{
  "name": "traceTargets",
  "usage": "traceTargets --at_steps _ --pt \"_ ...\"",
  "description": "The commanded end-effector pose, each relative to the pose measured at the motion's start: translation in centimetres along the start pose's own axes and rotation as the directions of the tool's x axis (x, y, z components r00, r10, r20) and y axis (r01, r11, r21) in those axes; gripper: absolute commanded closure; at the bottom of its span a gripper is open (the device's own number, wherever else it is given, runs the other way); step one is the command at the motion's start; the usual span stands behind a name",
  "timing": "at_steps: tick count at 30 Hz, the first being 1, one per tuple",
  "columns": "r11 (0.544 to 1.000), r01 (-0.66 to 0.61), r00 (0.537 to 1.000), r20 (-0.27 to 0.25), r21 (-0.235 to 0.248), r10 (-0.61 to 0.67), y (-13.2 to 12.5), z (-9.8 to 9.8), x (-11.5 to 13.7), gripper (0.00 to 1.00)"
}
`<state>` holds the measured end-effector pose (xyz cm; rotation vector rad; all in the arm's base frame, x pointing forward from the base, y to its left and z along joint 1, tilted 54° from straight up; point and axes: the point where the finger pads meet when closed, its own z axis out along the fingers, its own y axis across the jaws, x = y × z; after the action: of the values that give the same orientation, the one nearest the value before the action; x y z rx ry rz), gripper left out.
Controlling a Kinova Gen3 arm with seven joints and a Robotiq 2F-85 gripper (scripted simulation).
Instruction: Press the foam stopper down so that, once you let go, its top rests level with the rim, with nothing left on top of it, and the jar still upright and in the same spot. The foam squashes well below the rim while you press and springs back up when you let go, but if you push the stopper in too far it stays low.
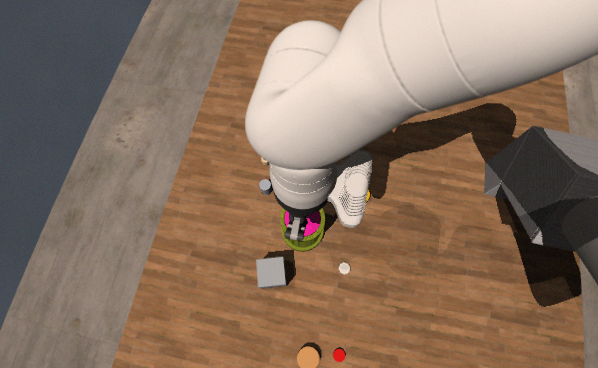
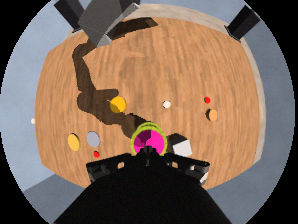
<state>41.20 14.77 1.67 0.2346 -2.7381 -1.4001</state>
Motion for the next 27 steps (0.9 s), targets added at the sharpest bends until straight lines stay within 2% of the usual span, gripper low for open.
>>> traceTargets --at_steps 1,8,27 --pt "1.000 0.001 1.000 -0.003 -0.001 -0.001 0.1 0.6 0.1 1.00" --pt "1.000 0.001 1.000 -0.003 -0.001 -0.001 0.1 2.4 0.1 1.00" --pt "1.000 0.001 1.000 -0.003 -0.001 -0.001 0.1 2.7 0.1 1.00"
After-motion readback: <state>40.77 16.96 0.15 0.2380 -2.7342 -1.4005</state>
